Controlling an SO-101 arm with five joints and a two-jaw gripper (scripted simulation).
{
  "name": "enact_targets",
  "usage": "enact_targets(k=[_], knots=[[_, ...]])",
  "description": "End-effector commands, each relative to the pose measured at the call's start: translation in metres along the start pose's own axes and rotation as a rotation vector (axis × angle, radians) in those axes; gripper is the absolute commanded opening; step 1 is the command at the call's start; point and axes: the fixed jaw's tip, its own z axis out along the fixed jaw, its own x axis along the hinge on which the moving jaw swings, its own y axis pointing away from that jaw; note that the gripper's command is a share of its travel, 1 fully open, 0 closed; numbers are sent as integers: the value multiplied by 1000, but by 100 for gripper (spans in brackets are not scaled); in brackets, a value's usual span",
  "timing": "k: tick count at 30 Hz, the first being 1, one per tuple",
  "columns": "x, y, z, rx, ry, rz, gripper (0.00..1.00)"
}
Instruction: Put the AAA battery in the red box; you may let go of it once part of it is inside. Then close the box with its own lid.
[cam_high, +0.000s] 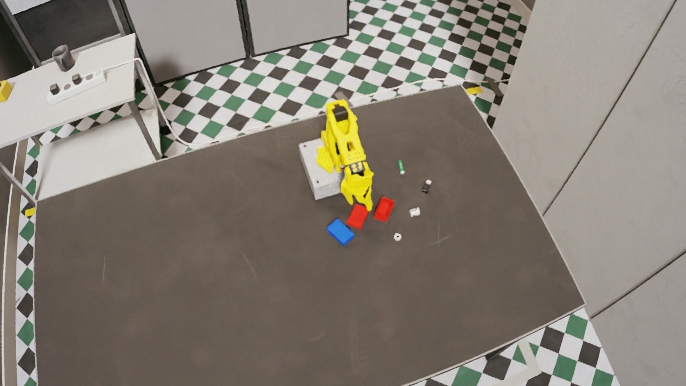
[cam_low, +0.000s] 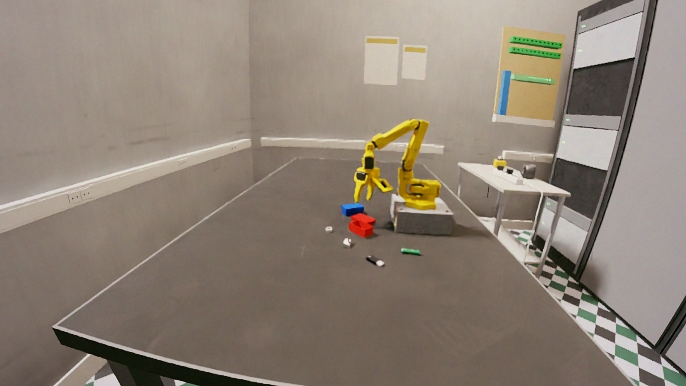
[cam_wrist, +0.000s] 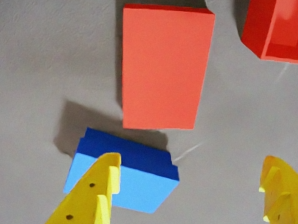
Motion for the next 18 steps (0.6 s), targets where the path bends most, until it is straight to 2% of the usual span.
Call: enact_targets(k=[1,18], knots=[[-2,3,2,-6,-9,2,30],[-3,4,4,-6,-9,2,30]])
